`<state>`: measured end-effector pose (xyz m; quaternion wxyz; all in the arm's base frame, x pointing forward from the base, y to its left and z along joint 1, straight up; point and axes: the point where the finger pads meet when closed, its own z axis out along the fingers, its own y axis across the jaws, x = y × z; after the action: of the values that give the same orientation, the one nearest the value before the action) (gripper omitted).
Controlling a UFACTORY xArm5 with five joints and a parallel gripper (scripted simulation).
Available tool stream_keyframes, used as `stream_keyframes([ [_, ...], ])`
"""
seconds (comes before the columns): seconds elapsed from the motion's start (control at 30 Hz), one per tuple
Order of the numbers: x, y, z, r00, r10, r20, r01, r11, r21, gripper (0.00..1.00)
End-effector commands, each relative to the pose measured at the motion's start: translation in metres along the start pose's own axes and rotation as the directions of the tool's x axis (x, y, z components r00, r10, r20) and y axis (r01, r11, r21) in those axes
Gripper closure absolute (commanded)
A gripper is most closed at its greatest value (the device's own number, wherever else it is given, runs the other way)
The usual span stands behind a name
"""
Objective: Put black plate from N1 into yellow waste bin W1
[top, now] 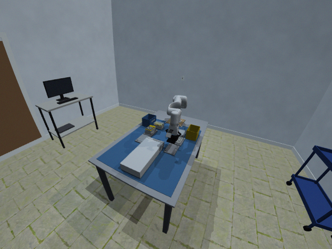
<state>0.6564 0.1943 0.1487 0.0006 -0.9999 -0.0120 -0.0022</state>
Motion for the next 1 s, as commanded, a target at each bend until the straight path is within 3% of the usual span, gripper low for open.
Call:
stream_keyframes([
  [0.0, 0.001, 0.000, -0.008, 1.000, 0.000, -0.004, 0.000, 1.000, 0.001, 1.00],
  [0.47, -0.004, -0.002, -0.011, 1.000, 0.014, -0.004, -0.014, 1.000, 0.001, 1.00],
  [0.97, -0.041, -0.017, -0.010, 1.000, 0.014, -0.003, -0.014, 1.000, 0.001, 1.00],
])
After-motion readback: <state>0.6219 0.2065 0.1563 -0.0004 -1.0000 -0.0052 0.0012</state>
